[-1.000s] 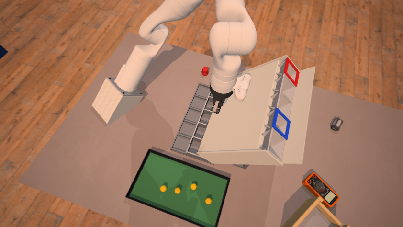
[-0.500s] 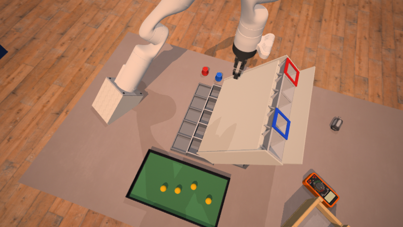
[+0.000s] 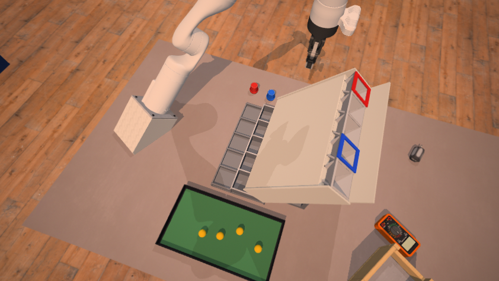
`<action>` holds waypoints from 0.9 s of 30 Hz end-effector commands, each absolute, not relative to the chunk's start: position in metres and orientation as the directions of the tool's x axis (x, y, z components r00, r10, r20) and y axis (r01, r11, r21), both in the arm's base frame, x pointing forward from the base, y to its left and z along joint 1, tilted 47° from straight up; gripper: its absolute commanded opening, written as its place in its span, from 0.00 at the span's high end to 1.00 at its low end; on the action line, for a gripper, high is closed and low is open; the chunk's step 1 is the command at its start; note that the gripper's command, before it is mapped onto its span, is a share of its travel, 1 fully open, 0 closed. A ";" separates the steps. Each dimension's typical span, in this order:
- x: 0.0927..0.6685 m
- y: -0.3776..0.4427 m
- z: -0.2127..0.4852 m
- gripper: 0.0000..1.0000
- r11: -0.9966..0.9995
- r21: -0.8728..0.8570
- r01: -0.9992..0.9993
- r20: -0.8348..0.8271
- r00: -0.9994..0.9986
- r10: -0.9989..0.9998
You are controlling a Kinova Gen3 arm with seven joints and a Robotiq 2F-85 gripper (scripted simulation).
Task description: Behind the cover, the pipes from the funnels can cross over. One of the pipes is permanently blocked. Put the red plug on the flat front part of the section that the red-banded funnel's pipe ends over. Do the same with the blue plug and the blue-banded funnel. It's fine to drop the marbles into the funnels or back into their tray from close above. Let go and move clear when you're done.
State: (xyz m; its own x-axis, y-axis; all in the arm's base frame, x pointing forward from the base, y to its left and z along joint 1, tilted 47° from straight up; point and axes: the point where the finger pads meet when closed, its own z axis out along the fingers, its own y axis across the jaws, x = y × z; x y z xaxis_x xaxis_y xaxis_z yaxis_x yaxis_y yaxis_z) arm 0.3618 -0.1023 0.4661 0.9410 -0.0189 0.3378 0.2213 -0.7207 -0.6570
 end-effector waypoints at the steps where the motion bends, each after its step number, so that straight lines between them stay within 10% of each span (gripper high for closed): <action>1: 0.362 -0.102 0.468 1.00 -0.722 -0.656 0.221 0.338 0.941 -0.019; 27: 0.520 -0.105 0.525 1.00 -0.723 -0.653 0.228 0.370 0.928 -0.041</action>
